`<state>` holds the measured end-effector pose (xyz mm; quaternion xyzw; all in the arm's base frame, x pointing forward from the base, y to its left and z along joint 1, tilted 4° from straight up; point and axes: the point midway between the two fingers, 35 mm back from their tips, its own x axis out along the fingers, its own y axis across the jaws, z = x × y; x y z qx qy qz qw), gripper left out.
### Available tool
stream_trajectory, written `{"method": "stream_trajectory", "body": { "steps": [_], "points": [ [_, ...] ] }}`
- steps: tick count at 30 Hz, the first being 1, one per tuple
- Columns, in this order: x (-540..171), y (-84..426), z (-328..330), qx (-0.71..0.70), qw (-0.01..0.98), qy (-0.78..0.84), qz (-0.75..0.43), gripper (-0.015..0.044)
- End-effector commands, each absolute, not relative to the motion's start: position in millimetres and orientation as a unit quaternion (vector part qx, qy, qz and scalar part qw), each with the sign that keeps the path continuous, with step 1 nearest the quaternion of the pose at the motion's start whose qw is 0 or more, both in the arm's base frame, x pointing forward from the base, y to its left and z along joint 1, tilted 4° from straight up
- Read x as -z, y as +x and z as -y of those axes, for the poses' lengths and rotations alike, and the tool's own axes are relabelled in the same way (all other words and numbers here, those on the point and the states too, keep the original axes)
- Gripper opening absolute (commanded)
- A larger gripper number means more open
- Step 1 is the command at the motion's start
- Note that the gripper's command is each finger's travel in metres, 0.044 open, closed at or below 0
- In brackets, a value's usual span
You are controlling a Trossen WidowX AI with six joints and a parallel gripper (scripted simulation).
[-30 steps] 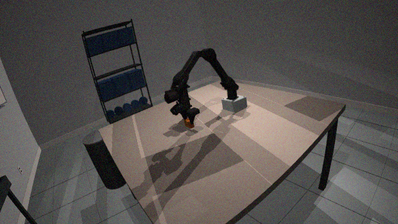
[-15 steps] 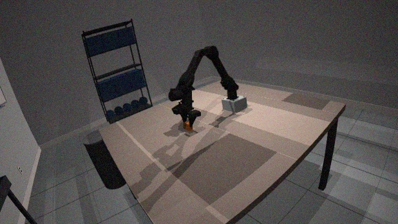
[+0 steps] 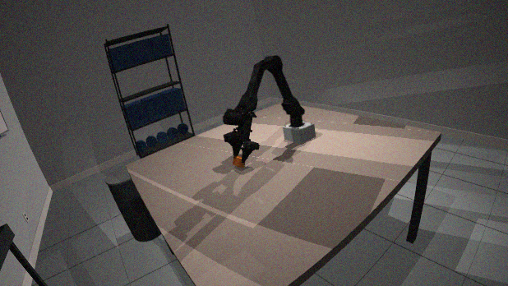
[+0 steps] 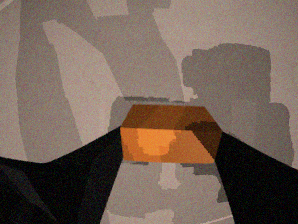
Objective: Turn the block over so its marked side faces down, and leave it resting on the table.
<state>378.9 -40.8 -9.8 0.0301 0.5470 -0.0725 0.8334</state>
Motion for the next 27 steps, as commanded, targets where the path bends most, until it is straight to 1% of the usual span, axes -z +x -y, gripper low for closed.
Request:
{"method": "stream_trajectory", "body": {
  "steps": [1,11,27],
  "points": [
    [10.7,375.0,41.0,0.074,0.845,0.026,-0.529,0.0],
    [8.5,369.1,40.4,0.076,0.874,0.022,-0.48,0.0],
    [42.9,384.7,39.3,0.065,0.919,0.004,-0.388,0.0]
  ]
}}
